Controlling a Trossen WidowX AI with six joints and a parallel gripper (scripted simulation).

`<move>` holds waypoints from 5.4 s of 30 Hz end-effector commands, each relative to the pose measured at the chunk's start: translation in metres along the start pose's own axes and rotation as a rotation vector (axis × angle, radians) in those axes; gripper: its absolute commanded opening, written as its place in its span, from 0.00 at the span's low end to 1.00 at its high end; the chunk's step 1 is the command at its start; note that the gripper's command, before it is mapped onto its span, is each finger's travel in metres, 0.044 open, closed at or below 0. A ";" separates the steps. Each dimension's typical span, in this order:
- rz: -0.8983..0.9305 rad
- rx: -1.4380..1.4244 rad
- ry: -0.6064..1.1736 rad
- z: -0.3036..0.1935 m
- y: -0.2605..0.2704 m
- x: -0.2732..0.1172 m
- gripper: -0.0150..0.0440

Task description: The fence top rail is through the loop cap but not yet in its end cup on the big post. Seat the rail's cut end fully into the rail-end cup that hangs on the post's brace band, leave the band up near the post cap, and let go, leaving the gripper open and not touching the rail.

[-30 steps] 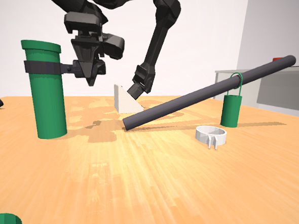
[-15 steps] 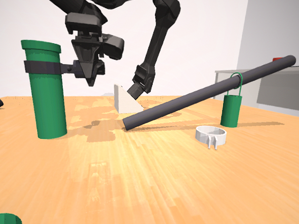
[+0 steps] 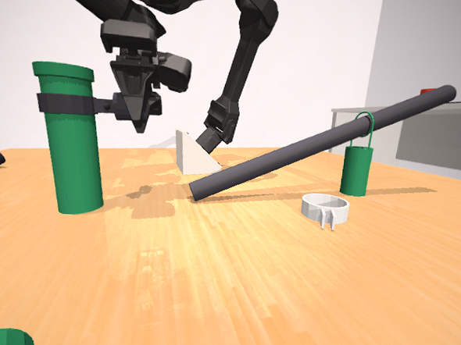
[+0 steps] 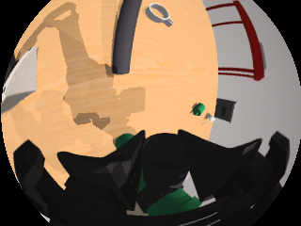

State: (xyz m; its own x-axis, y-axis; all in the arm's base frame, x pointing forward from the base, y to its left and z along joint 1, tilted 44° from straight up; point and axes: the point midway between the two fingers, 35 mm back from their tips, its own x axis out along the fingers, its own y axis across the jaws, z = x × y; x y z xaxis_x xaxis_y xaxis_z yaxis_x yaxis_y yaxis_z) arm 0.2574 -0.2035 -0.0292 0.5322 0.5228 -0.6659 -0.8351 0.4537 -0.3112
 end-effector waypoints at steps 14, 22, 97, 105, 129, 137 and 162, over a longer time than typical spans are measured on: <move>-0.003 0.001 0.000 0.030 -0.016 -0.027 1.00; -0.004 0.001 0.000 0.040 -0.020 -0.034 1.00; 0.519 -0.003 -0.012 0.204 -0.004 -0.023 1.00; 0.518 -0.003 -0.013 0.205 0.013 0.007 1.00; 0.517 -0.003 -0.013 0.205 0.029 0.039 1.00; 0.517 -0.004 -0.013 0.206 0.035 0.050 1.00; 0.517 -0.004 -0.017 0.207 0.050 0.072 0.69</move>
State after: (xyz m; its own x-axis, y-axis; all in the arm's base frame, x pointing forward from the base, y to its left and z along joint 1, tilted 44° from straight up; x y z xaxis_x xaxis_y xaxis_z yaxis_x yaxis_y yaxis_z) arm 0.2825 0.0049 0.0474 0.0483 0.6855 -0.7264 -0.9905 0.1266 0.0535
